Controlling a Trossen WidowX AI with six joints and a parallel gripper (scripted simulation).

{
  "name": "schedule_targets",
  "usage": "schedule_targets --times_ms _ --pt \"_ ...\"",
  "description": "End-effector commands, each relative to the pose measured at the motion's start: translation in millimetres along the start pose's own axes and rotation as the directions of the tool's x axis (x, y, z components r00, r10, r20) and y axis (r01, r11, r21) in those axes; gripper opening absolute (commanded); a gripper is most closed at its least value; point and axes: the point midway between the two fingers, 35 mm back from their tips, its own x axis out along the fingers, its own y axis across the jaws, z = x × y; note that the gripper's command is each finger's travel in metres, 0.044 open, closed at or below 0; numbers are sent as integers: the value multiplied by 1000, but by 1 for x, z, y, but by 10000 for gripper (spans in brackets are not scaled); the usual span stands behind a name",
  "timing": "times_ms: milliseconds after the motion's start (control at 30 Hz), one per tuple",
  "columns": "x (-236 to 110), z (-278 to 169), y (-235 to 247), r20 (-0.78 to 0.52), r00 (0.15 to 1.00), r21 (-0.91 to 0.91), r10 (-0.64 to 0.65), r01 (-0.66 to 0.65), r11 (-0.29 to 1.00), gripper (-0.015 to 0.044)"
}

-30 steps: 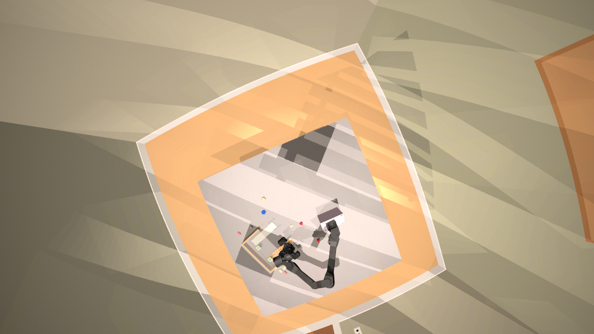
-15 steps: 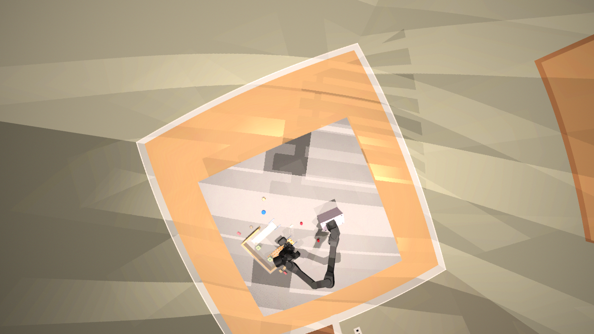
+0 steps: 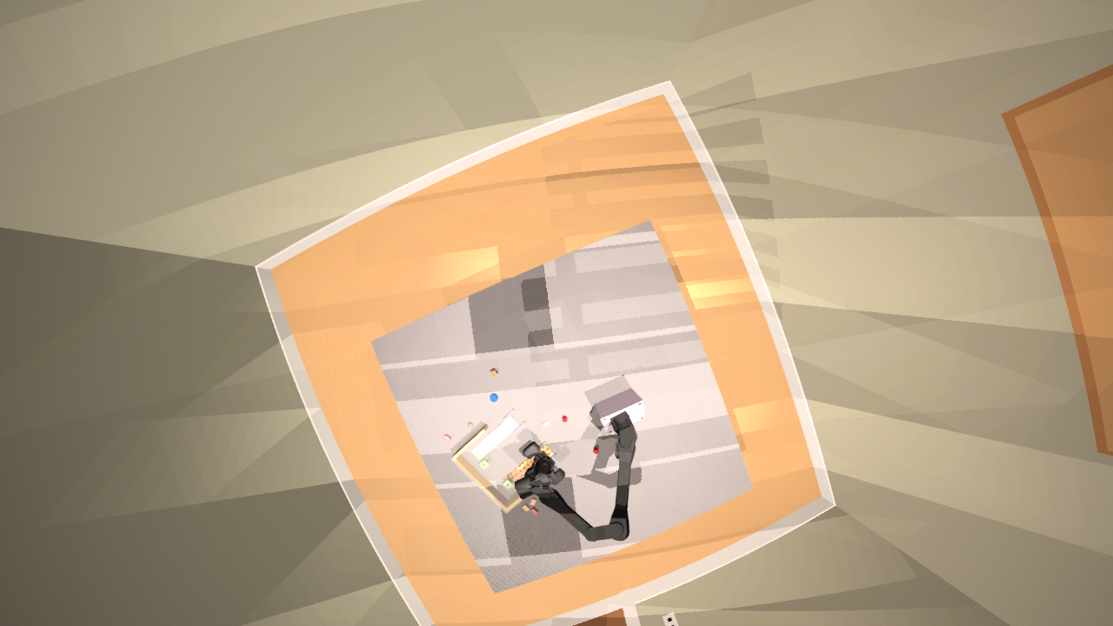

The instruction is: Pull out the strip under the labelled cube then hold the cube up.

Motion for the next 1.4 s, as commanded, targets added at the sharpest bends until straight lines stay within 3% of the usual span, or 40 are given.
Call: schedule_targets --times_ms 0,1367 --pt "2 -11 0 -12 1000 4 2 -1 1000 0" --pt "4 -73 -2 -15 1000 6 2 -1 1000 0"
